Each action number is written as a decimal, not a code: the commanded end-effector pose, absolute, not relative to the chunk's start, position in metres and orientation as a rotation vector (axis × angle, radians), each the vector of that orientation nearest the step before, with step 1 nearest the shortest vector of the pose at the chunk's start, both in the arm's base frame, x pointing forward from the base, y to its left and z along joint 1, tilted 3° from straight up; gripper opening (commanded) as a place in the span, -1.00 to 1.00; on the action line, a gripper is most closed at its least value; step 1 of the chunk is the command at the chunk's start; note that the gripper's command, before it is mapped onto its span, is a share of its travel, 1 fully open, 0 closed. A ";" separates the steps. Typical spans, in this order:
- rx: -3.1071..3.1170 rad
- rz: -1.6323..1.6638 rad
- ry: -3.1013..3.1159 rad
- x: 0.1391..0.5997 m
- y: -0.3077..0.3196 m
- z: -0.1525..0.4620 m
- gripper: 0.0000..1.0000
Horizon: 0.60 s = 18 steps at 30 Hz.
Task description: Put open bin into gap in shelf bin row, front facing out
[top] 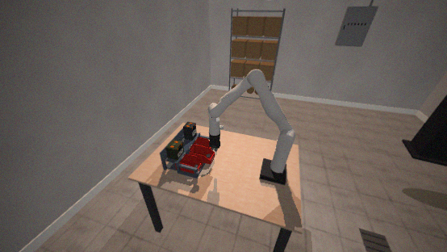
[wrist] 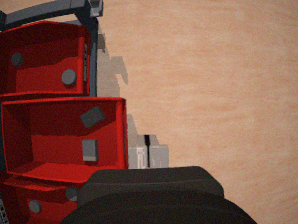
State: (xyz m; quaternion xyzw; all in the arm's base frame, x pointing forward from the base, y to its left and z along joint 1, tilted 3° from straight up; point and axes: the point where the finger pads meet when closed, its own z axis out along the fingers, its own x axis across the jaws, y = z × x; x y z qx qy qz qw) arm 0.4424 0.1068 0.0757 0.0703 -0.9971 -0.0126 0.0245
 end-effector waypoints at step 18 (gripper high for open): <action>0.219 -0.039 -3.083 0.439 0.108 0.028 -1.00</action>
